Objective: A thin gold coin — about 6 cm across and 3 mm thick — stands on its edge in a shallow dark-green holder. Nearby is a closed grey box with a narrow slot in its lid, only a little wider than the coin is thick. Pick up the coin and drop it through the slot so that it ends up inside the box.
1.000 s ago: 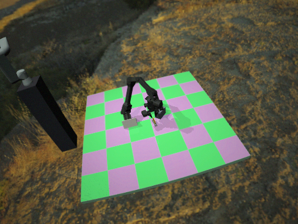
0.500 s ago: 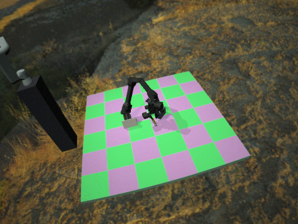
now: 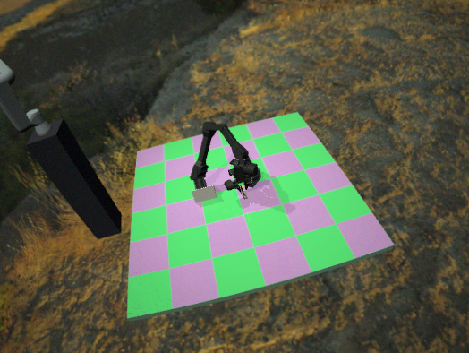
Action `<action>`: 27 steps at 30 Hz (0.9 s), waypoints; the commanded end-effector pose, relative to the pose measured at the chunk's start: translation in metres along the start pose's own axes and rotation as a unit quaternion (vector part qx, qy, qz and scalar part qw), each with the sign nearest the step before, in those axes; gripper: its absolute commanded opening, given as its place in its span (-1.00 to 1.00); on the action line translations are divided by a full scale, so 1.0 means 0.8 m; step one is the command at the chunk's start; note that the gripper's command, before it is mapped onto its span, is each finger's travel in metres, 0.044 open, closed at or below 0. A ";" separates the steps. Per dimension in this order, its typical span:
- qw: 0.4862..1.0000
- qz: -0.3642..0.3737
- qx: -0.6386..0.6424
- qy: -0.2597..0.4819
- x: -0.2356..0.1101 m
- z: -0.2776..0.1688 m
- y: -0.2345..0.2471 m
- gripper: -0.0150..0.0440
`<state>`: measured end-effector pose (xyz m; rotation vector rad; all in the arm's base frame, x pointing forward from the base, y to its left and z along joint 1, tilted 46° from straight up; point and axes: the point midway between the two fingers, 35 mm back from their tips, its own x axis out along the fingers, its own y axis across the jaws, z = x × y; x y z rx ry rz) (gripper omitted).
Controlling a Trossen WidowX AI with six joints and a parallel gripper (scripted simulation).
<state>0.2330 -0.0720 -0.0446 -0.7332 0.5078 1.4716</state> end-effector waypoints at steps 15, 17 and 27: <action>1.000 -0.001 0.003 -0.004 0.025 0.003 0.003 -0.21; 1.000 -0.001 0.003 -0.004 0.025 0.003 0.003 -0.39; 1.000 -0.001 0.004 -0.003 0.025 0.003 0.003 -0.49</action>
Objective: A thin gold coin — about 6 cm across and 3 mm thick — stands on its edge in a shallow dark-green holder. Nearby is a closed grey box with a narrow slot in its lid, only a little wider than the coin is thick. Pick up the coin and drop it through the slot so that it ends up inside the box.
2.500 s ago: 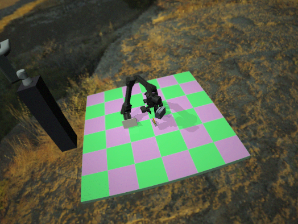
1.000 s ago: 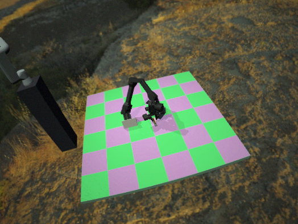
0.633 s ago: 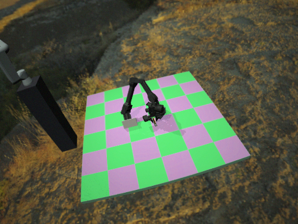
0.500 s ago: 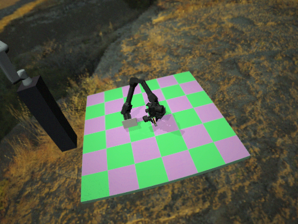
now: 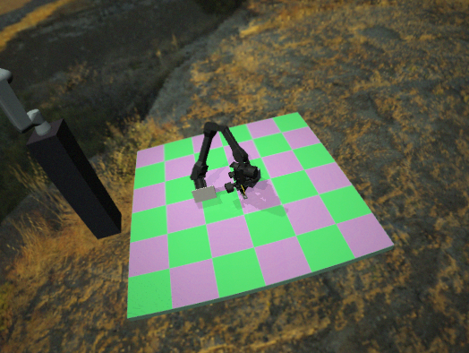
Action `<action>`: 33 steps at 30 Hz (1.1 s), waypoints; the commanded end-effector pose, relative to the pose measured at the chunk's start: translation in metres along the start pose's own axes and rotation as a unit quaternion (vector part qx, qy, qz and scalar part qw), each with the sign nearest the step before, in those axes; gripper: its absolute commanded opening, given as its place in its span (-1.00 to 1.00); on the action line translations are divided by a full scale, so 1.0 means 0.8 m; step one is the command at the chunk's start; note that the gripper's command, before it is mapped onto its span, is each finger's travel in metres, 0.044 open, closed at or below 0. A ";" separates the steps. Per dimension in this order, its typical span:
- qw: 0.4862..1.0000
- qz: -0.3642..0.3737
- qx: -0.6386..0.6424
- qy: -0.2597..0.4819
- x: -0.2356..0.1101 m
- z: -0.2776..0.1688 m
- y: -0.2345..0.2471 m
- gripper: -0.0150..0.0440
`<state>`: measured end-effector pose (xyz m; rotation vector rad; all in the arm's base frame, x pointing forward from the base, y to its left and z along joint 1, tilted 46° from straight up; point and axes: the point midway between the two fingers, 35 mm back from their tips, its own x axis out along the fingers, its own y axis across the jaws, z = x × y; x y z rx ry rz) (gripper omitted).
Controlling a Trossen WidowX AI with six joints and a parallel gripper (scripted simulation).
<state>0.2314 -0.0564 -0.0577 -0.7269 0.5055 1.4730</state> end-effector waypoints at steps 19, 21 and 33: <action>1.000 -0.011 0.011 0.013 -0.041 -0.009 -0.006 -0.49; 1.000 -0.010 0.011 0.012 -0.047 -0.009 -0.006 -0.49; 1.000 -0.005 0.007 0.007 -0.083 -0.006 -0.004 -0.49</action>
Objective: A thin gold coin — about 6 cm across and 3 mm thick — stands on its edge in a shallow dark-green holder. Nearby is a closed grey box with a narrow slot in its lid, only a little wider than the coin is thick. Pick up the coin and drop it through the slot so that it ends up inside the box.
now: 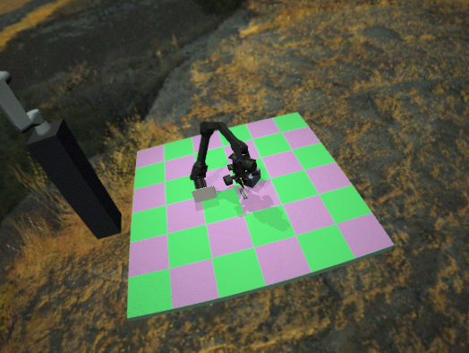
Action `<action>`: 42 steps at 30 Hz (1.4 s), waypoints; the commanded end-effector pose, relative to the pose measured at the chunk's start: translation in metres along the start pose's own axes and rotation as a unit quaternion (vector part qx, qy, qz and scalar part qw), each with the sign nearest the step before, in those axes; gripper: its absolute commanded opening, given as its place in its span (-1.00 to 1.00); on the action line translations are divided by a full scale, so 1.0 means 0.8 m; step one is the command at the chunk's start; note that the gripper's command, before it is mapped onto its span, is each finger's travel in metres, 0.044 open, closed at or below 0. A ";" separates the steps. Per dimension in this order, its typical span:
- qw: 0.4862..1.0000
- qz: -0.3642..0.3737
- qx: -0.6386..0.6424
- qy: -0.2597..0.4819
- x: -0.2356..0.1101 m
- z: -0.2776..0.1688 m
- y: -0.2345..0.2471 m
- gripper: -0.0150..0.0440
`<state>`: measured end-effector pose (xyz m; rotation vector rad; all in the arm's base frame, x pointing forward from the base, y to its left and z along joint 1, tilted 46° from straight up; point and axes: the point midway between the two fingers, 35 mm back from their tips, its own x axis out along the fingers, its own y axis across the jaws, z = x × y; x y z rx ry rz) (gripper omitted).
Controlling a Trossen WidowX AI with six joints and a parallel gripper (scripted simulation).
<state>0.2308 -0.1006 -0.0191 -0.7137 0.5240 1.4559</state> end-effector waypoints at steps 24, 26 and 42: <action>0.989 0.004 0.147 -0.002 -0.046 0.006 -0.001 -0.49; 0.984 0.004 0.180 -0.002 -0.046 0.006 -0.002 -0.49; 0.902 0.004 0.432 -0.001 -0.047 0.008 -0.008 -0.49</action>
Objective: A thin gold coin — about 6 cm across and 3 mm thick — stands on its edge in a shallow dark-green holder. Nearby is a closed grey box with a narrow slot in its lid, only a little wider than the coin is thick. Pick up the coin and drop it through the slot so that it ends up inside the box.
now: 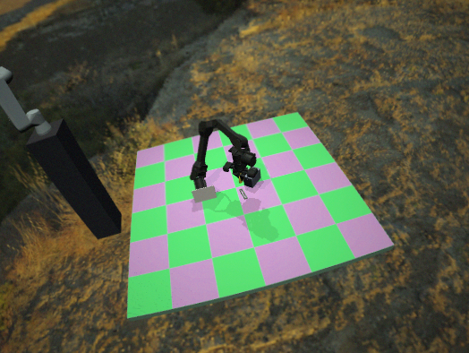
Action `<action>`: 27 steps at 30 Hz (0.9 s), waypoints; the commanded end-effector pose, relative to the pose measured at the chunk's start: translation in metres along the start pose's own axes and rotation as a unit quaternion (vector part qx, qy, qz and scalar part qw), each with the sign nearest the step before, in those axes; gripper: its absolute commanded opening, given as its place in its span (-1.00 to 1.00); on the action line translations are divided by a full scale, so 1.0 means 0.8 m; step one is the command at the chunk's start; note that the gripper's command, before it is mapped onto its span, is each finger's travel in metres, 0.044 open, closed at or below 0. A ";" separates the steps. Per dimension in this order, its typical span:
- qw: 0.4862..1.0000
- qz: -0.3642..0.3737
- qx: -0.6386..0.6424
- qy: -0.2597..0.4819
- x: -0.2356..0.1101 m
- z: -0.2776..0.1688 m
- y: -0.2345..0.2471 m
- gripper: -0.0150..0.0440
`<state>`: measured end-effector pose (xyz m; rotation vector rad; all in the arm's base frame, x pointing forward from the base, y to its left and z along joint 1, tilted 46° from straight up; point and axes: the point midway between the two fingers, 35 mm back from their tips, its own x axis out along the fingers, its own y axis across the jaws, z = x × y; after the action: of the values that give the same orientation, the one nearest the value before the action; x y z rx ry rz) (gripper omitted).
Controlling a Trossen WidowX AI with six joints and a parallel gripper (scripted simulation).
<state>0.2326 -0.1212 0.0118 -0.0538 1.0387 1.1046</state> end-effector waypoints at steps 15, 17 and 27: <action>0.998 -0.004 0.057 0.002 -0.002 0.024 -0.007 -0.49; 0.998 -0.004 0.057 0.002 -0.002 0.030 -0.007 -0.49; 0.998 -0.005 0.058 0.001 -0.003 0.060 -0.011 -0.49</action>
<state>0.2649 -0.1035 0.0313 0.0384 1.1079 1.0432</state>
